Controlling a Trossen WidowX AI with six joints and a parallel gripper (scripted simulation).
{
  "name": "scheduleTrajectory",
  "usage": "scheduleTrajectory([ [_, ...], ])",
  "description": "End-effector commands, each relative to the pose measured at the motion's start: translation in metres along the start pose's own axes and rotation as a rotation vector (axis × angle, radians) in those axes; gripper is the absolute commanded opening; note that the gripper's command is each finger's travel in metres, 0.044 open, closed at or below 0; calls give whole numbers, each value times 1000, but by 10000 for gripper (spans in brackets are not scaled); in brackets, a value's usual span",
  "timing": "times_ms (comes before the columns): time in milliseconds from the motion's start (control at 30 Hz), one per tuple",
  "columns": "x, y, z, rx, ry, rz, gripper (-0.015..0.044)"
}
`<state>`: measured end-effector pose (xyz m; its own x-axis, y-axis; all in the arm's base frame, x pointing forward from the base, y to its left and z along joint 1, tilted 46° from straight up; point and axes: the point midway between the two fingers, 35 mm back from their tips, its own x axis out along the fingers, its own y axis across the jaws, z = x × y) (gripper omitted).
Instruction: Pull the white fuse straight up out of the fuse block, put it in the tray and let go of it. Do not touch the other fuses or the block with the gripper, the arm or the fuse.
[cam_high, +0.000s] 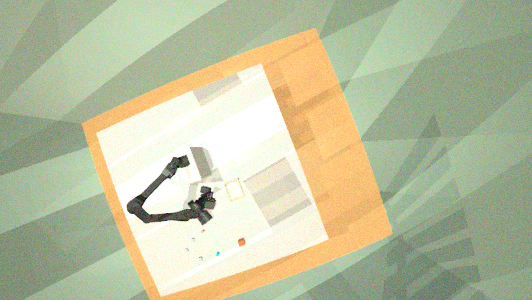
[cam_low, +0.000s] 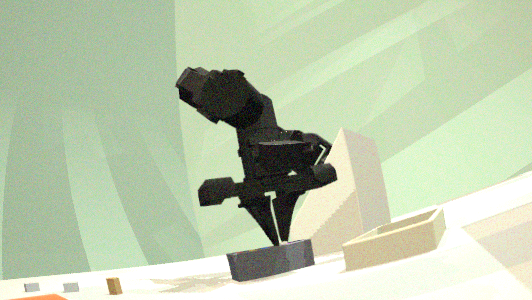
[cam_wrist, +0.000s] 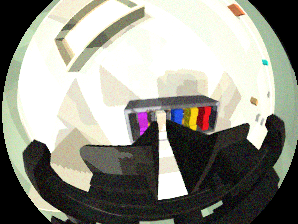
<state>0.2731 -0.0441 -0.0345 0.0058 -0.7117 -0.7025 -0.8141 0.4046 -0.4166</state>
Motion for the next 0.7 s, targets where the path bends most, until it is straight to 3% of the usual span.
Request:
scheduleTrajectory([
  [0, -3, 0, 0, 3, -2, 1, 0],
  [667, -12, 0, 1, 2, -2, 1, 0],
])
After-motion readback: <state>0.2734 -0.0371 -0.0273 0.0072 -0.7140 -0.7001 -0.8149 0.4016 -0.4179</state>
